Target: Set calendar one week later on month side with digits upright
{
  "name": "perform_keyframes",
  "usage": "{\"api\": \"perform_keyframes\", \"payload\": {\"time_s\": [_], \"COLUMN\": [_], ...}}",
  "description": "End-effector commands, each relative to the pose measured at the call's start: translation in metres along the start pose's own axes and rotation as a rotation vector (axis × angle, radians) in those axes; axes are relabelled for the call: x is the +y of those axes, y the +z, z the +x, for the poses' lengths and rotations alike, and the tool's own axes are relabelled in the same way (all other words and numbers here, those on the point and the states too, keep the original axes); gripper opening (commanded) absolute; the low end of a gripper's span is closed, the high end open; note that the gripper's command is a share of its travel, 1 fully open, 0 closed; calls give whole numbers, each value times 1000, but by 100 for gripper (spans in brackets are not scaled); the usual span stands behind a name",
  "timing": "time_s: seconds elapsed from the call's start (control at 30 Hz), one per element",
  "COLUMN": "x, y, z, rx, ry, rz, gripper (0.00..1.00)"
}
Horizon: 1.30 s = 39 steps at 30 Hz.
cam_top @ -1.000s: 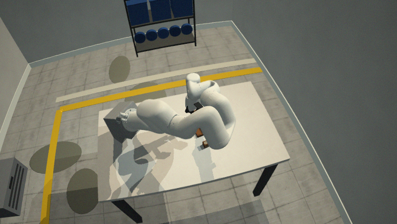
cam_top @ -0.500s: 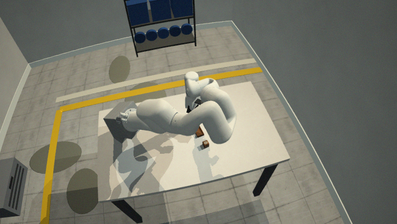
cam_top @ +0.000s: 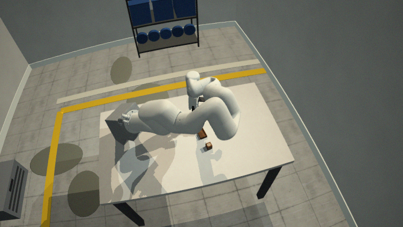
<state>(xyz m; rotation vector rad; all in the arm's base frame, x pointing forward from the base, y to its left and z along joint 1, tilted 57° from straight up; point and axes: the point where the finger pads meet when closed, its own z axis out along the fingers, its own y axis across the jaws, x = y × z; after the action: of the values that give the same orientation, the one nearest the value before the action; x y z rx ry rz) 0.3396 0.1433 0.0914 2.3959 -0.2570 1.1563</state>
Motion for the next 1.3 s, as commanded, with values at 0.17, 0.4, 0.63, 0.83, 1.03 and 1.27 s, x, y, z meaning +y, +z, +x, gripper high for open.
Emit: {"api": "perform_keyframes", "payload": {"time_s": [0.17, 0.4, 0.63, 0.83, 1.03, 1.27], "x": [-9, -16, -19, -20, -20, -20], "y": [0, 1, 1, 2, 2, 2], "z": [-7, -14, -19, -19, -19, -19], "rx": [-7, -7, -7, -7, -7, -7], "ry": [-234, -454, -579, -587, -587, -587], "rz": [0, 1, 1, 1, 1, 1], "gripper": [29, 29, 29, 29, 29, 29]}}
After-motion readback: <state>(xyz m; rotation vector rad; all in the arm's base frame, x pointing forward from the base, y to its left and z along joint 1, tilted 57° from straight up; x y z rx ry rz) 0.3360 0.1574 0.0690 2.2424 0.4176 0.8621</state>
